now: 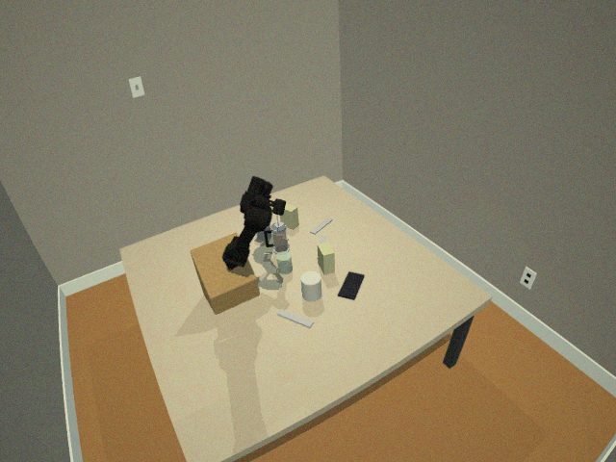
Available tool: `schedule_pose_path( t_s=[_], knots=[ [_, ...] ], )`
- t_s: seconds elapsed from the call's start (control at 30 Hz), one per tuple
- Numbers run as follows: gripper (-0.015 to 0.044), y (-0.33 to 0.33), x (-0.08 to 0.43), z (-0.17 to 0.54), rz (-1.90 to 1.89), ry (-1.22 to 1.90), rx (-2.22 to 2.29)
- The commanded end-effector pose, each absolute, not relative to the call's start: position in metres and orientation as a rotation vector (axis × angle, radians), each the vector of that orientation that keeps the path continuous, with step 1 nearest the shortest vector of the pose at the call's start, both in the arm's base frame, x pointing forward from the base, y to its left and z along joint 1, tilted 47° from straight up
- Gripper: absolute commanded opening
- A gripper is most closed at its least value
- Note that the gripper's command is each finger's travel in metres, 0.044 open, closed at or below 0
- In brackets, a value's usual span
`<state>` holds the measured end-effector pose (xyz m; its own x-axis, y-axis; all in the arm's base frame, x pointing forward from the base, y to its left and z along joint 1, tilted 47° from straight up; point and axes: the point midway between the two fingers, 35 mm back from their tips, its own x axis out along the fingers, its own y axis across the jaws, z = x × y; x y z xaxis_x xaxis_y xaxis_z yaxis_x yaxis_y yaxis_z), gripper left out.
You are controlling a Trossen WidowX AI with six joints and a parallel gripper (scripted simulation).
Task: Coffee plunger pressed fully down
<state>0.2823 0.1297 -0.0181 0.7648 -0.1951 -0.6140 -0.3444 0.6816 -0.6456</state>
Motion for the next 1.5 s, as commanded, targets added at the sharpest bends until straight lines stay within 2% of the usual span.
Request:
schedule_pose_path(
  t_s=[0.0,0.37,0.57,1.47],
  knots=[
    [0.0440,0.130,0.285,-0.022,0.099,0.717,-0.840],
    [0.0151,0.130,0.285,-0.022,0.099,0.717,-0.840],
    [0.0114,0.130,0.285,-0.022,0.099,0.717,-0.840],
    [0.0114,0.110,0.289,-0.049,0.100,0.723,-0.838]
  ],
)
